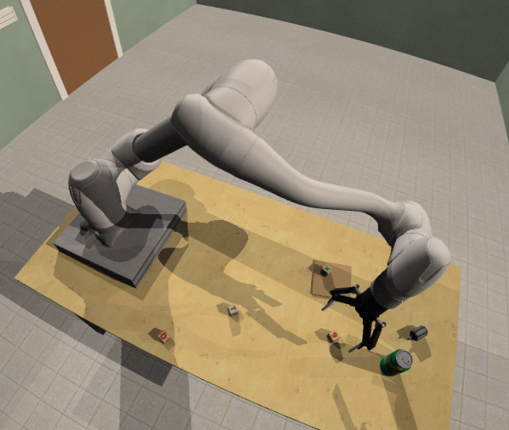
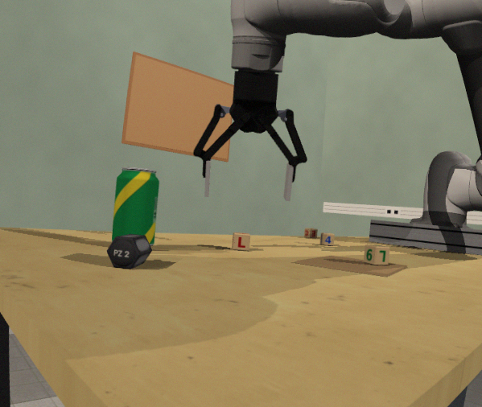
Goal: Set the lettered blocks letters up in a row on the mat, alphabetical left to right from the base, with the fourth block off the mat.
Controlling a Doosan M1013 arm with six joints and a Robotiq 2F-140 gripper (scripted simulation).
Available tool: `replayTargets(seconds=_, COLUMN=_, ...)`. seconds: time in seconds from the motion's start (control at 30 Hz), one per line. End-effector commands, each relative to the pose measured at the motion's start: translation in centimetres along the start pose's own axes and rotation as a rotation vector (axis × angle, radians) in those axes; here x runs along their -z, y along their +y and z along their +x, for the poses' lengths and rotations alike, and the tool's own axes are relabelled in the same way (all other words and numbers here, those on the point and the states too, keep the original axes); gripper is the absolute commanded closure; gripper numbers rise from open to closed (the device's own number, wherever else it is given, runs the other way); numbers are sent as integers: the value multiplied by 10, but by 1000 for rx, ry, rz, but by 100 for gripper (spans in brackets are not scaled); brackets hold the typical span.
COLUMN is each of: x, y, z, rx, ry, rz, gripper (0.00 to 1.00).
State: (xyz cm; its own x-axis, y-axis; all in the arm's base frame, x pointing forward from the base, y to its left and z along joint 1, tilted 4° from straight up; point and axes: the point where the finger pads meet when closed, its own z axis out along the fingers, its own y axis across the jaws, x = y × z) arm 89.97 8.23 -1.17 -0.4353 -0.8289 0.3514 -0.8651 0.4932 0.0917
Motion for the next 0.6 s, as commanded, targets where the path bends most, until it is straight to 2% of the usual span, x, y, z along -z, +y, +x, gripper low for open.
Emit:
replayTargets(seconds=0.0, x=-3, y=-3, z=-8, rx=-48, ry=15, rz=1, gripper=0)
replayTargets(seconds=0.2, x=-13, y=-5, z=-17, rx=-106, ry=26, rz=2, gripper=0)
replayTargets(seconds=0.57, x=-13, y=-6, z=-18, rx=-114, ry=25, rz=2, gripper=0)
